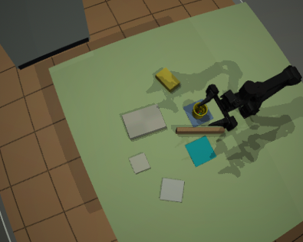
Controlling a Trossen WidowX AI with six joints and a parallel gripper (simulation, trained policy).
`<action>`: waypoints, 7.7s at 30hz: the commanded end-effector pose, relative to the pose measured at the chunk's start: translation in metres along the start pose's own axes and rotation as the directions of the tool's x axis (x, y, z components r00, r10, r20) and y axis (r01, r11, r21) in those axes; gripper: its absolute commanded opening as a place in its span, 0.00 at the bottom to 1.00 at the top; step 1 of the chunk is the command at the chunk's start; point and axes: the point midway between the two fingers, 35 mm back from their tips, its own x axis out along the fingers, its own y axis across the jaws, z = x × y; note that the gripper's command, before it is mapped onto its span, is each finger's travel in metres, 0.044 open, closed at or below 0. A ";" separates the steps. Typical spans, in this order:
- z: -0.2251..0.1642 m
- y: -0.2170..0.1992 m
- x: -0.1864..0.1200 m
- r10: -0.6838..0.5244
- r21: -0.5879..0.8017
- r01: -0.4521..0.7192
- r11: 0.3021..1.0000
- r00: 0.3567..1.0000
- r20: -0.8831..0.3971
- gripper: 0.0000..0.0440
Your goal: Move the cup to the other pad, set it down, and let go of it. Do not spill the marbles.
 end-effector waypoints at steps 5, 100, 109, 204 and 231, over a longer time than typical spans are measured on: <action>-0.007 -0.001 -0.001 -0.013 0.034 0.015 0.999 0.999 -0.044 0.61; -0.134 0.001 -0.064 -0.077 -0.059 0.215 0.975 0.074 -0.994 0.28; -0.148 -0.013 -0.069 -0.093 -0.094 0.213 0.972 -0.014 -0.996 0.28; -0.201 -0.029 -0.018 -0.075 -0.082 -0.256 0.963 0.037 -0.996 0.00; -0.216 0.063 0.011 -0.032 -0.077 -0.344 0.936 0.134 -0.990 0.00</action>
